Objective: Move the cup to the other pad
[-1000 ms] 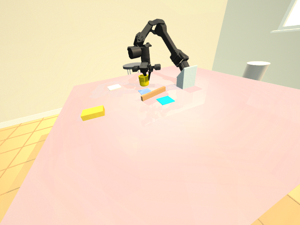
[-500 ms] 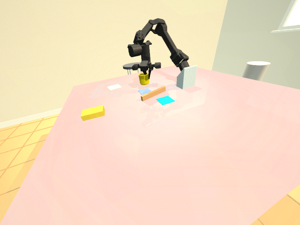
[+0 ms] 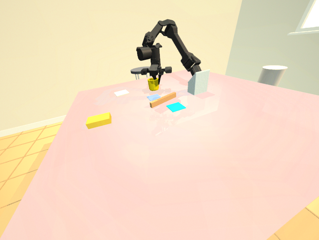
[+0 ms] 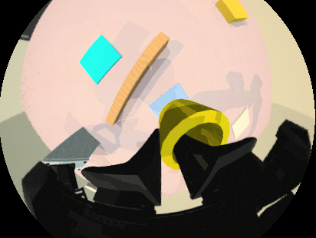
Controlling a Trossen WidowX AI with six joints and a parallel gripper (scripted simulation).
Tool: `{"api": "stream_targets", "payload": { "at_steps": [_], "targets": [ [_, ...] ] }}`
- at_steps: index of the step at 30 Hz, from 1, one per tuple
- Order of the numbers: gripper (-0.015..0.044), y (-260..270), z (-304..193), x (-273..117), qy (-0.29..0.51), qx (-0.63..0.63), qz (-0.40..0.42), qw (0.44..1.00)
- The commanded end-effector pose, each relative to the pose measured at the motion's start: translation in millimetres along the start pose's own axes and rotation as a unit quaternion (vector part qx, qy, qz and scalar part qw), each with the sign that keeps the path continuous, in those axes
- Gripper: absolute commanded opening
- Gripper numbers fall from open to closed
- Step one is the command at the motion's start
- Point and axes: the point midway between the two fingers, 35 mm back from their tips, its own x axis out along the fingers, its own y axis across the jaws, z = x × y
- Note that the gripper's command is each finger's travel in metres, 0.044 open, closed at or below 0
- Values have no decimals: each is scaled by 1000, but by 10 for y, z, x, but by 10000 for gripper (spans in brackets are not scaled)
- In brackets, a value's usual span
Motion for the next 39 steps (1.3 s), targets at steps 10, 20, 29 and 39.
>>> {"api": "stream_targets", "payload": {
  "at_steps": [10,20,29,39],
  "targets": [
    [0,229,248,-13,-4,1,3,1000],
    [0,390,429,-28,-5,2,3,1000],
    [0,541,589,-38,-6,2,4,1000],
    [0,715,763,-47,-7,2,4,1000]
  ]
}}
